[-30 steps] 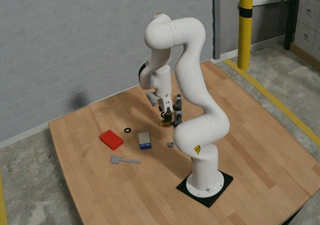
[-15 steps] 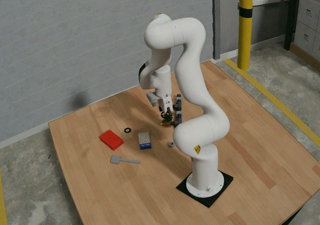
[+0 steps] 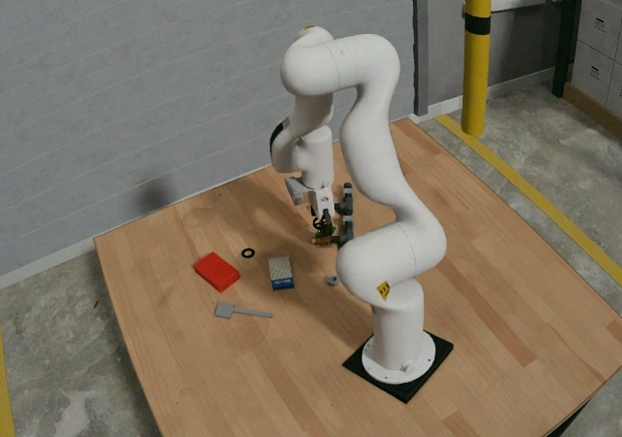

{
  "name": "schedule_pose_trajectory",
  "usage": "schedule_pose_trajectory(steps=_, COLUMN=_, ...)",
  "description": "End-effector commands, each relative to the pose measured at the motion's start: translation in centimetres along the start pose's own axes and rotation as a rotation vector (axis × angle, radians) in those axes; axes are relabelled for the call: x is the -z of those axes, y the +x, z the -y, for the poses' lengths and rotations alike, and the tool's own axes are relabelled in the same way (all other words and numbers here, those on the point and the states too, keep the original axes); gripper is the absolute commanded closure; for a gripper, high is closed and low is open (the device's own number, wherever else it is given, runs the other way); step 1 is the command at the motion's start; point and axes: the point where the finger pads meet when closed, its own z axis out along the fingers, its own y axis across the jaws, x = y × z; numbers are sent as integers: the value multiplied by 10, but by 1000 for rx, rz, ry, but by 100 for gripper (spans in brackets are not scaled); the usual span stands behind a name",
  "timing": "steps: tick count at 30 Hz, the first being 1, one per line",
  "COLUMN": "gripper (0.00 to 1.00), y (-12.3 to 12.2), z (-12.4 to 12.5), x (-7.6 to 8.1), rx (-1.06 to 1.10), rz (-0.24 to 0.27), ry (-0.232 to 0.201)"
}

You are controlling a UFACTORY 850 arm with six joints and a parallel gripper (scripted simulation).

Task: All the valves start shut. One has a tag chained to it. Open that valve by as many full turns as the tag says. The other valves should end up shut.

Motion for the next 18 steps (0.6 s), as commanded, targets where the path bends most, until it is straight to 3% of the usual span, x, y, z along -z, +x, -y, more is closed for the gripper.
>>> schedule_pose_trajectory(steps=1, gripper=0, y=0, z=-1, x=1, rx=-140, rz=5, ry=-2)
schedule_pose_trajectory(steps=5, gripper=0, y=0, z=-1, x=1, rx=-231, rz=4, ry=-2)
schedule_pose_trajectory(steps=18, gripper=0, y=0, z=-1, x=1, rx=-946, rz=-16, ry=-4)
